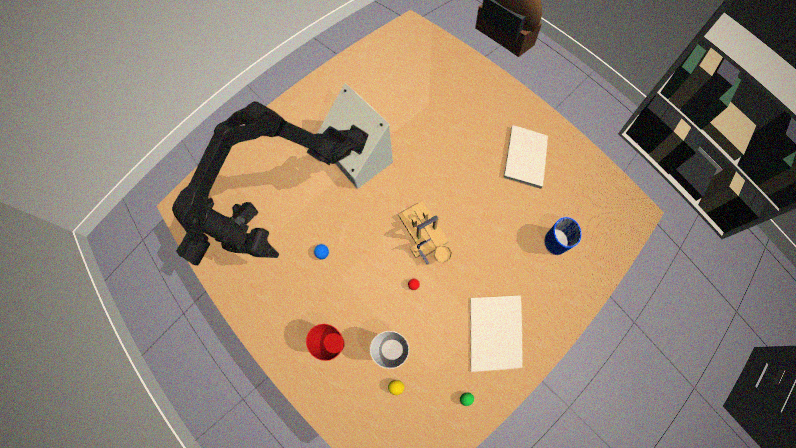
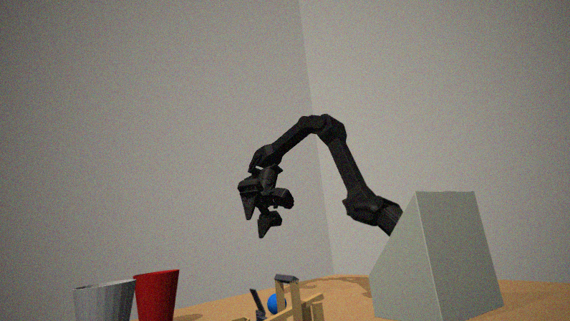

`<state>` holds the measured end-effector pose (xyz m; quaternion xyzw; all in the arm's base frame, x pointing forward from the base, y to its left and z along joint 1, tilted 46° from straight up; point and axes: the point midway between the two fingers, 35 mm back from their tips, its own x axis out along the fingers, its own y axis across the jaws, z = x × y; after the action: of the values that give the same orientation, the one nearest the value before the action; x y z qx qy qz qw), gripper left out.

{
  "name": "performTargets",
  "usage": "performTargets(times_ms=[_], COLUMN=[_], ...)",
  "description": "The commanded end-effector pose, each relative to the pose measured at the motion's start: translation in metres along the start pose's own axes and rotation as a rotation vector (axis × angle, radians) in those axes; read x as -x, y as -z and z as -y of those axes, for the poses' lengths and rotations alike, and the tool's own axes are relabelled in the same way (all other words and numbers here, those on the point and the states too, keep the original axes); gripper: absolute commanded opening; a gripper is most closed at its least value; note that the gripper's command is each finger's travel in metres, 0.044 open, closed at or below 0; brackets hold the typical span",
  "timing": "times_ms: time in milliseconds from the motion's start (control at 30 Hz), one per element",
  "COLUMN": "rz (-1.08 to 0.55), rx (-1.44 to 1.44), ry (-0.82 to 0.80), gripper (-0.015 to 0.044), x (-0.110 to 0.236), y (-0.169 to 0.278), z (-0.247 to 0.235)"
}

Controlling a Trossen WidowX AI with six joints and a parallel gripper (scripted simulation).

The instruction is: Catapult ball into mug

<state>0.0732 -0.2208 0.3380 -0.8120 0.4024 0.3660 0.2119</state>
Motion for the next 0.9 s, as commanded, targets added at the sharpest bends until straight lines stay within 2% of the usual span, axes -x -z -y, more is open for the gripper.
performTargets(times_ms=[0, 33, 867], rz=[0.002, 0.007, 0.184], rx=[0.004, 0.015, 0.576], ry=[0.001, 0.003, 0.125], gripper=[0.0426, 0.0440, 0.0440], x=[-0.001, -0.002, -0.073], y=[0.000, 0.000, -0.006], z=[0.000, 0.001, 0.037])
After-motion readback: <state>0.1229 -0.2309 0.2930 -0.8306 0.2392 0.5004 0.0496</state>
